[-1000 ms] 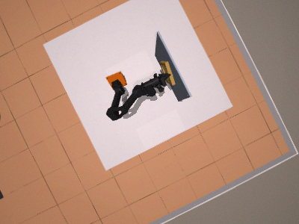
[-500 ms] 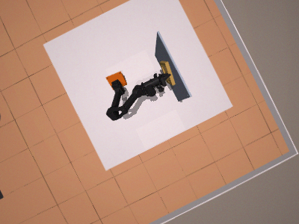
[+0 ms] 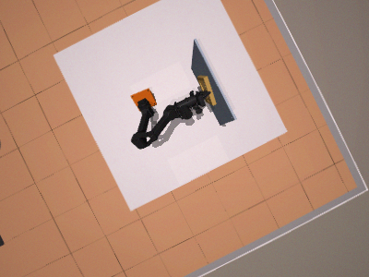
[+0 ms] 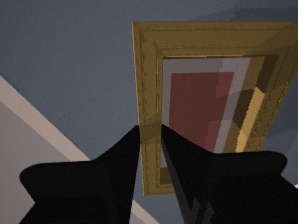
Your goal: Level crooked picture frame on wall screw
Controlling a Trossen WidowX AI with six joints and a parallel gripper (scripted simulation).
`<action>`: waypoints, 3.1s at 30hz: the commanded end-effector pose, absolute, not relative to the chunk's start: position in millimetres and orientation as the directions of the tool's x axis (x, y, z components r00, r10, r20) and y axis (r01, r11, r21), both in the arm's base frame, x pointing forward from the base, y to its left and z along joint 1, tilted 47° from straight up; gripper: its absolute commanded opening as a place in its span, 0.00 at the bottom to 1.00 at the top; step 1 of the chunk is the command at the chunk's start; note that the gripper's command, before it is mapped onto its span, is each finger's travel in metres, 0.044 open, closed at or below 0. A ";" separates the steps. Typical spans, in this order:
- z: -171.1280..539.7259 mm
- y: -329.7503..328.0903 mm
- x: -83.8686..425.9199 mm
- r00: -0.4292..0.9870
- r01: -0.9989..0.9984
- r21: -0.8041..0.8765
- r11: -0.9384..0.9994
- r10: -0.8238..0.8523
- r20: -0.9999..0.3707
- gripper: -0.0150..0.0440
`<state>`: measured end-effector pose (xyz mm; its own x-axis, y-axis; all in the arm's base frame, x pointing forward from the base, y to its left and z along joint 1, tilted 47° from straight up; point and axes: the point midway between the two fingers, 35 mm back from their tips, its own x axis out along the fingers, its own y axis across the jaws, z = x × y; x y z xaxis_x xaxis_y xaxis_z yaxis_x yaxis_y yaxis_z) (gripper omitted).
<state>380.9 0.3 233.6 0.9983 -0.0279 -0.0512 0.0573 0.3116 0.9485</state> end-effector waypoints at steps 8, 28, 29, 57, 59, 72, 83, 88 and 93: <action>236.2 1.3 381.4 0.999 0.047 0.948 0.314 -0.023 -0.042 0.25; 234.5 1.8 381.4 0.999 0.047 0.948 0.314 -0.023 -0.042 0.25; 234.4 1.9 381.4 0.999 0.047 0.948 0.314 -0.023 -0.042 0.25; 233.3 7.6 381.5 0.999 0.047 0.948 0.314 -0.023 -0.042 0.25; 232.7 7.8 381.5 0.999 0.047 0.948 0.314 -0.023 -0.042 0.25; 232.6 8.3 381.5 0.999 0.047 0.948 0.314 -0.023 -0.042 0.25; 232.3 8.7 381.5 0.999 0.047 0.948 0.314 -0.023 -0.042 0.25; 232.4 9.0 381.5 0.999 0.047 0.948 0.314 -0.023 -0.042 0.25; 231.8 8.8 381.5 0.999 0.047 0.948 0.314 -0.023 -0.042 0.25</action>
<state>381.5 7.9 231.3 0.9985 -0.0271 -0.0472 0.0533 0.3131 0.9482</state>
